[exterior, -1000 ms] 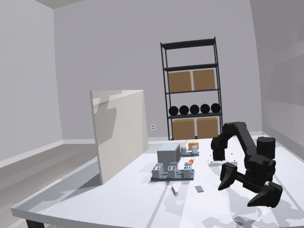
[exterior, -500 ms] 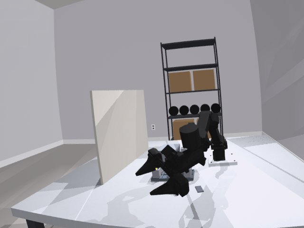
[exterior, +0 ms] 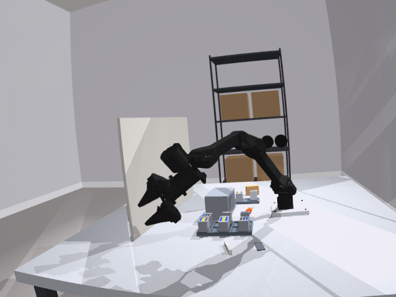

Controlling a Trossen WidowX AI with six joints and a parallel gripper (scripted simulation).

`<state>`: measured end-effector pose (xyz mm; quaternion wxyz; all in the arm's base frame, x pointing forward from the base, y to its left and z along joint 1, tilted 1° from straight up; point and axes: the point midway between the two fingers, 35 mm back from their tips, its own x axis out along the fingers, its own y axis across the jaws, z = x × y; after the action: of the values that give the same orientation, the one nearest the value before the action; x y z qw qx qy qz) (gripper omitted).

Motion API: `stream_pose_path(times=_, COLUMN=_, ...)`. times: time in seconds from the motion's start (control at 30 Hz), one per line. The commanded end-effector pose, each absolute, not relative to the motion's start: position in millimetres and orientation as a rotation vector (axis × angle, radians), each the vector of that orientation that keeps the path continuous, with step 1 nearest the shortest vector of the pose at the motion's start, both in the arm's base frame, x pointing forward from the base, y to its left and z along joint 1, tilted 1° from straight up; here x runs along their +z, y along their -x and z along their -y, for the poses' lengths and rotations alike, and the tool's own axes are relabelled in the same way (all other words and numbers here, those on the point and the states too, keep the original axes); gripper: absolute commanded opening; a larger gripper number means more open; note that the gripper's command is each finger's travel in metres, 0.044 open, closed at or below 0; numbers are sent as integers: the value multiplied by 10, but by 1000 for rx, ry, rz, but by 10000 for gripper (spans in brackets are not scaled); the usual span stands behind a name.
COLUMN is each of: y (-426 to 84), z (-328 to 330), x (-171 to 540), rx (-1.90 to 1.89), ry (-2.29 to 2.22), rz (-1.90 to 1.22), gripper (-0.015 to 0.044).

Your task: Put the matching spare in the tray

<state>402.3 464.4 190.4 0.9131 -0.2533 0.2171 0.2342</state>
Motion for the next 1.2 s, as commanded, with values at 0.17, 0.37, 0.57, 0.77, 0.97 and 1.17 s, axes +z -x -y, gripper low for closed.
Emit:
stream_pose_path(times=0.17, y=-4611, z=-3211, x=1946, rx=346, ry=488, rz=-727, gripper=440)
stream_pose_path(times=0.37, y=-4682, z=-2213, x=1989, rx=253, ry=418, rz=-924, gripper=440)
stream_pose_path(times=0.57, y=-4457, z=-1298, x=2032, rx=182, ry=304, rz=-1134, gripper=440)
stream_pose_path(times=0.77, y=-4040, z=-456, x=2167, rx=74, ry=123, rz=-1320, gripper=440)
stream_pose_path(times=0.97, y=-3624, z=84, x=2320, rx=-33, ry=-46, rz=-1435, gripper=440)
stream_pose_path(times=1.17, y=-3624, z=84, x=2320, rx=-33, ry=-46, rz=-1435, gripper=440)
